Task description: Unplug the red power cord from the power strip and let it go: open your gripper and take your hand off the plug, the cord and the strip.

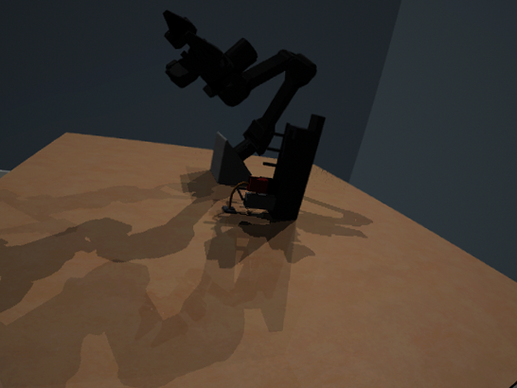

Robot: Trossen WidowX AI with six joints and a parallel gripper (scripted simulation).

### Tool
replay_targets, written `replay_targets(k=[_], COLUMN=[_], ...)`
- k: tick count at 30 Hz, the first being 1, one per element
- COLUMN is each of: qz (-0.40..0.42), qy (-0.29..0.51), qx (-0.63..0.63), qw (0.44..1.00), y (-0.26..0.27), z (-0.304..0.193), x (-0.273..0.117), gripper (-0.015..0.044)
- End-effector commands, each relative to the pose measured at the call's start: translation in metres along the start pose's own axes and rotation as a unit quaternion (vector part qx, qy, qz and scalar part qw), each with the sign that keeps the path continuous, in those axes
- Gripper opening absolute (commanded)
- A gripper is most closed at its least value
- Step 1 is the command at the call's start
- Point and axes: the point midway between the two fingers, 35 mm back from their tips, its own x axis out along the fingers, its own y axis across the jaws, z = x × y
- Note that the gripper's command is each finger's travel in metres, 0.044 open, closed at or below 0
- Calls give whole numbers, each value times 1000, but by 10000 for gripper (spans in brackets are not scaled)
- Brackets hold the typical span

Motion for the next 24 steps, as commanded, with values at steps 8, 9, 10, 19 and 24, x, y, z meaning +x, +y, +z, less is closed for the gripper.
replay_targets(k=[8, 9, 10, 19, 24], qz=[-168, -202, -239, -499, -596], qy=[-203, -225, -244, -292, -275], qx=[-257, -290, -321, -457, -474], qw=[930, 908, 883, 676, 587], y=[-58, -67, -75, -125, -139], z=[80, 91, 100, 137, 136], x=[-8, -15, -23, -100, -137], gripper=[190, 164, 160, 160, 160])
